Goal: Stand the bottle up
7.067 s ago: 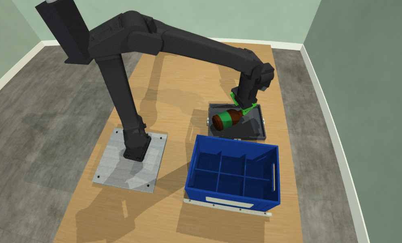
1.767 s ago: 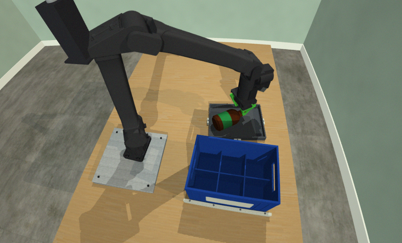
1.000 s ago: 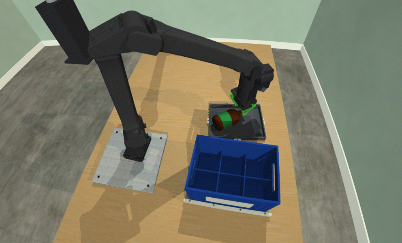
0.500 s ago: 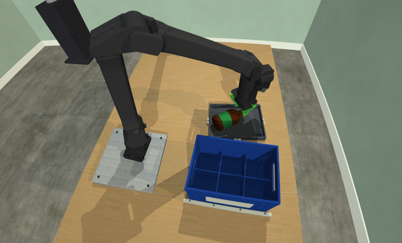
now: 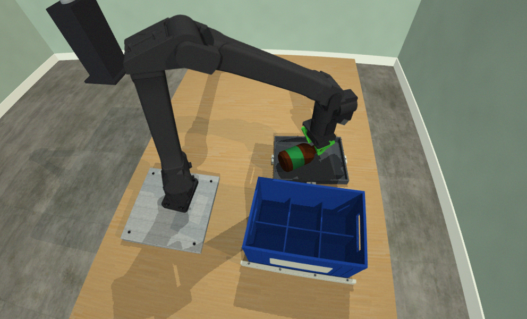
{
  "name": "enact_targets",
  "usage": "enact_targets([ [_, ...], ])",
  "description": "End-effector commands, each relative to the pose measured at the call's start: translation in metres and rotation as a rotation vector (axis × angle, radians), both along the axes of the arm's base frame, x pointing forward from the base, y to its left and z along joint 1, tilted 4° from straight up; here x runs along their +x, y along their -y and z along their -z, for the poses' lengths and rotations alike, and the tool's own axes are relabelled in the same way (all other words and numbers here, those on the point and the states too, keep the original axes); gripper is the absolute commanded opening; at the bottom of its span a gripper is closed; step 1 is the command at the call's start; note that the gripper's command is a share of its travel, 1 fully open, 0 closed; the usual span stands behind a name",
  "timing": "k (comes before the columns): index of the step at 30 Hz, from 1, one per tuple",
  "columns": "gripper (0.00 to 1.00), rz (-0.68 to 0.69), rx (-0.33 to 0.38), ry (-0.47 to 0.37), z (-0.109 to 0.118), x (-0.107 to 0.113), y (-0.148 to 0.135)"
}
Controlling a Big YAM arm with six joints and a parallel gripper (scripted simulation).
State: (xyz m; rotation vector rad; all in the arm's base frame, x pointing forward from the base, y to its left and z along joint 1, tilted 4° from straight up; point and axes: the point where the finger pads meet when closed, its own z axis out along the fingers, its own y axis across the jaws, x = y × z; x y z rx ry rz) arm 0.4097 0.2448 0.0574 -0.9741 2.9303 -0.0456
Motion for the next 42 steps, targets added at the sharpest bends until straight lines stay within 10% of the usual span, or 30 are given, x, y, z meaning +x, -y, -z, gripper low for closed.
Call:
enact_targets([
  [1,0.61,0.001,0.02,0.036,-0.012,0.006,0.003],
  [42,0.61,0.001,0.005,0.011,0.016,0.004,0.004],
])
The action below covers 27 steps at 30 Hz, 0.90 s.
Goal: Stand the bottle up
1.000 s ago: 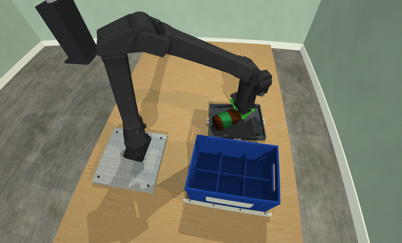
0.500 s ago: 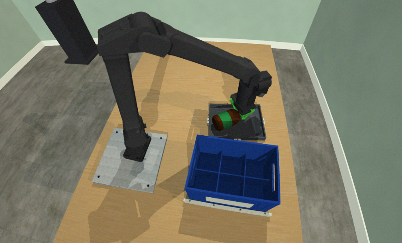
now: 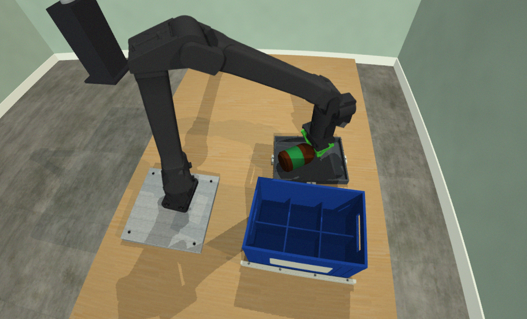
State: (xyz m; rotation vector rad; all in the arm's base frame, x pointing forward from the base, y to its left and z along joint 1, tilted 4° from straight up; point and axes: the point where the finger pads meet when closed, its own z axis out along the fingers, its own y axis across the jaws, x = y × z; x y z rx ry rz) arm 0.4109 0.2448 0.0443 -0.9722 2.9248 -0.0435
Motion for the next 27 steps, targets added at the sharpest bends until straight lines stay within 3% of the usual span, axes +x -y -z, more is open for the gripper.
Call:
enact_targets([
  [1,0.61,0.001,0.001,0.006,0.0027,0.0033,0.0043],
  [22,0.61,0.001,0.001,0.006,0.0027,0.0033,0.0043],
  [23,0.0,0.001,0.001,0.006,0.0027,0.0033,0.0043],
  [27,0.0,0.006,-0.004,-0.004,0.0028,0.0008,0.0055],
])
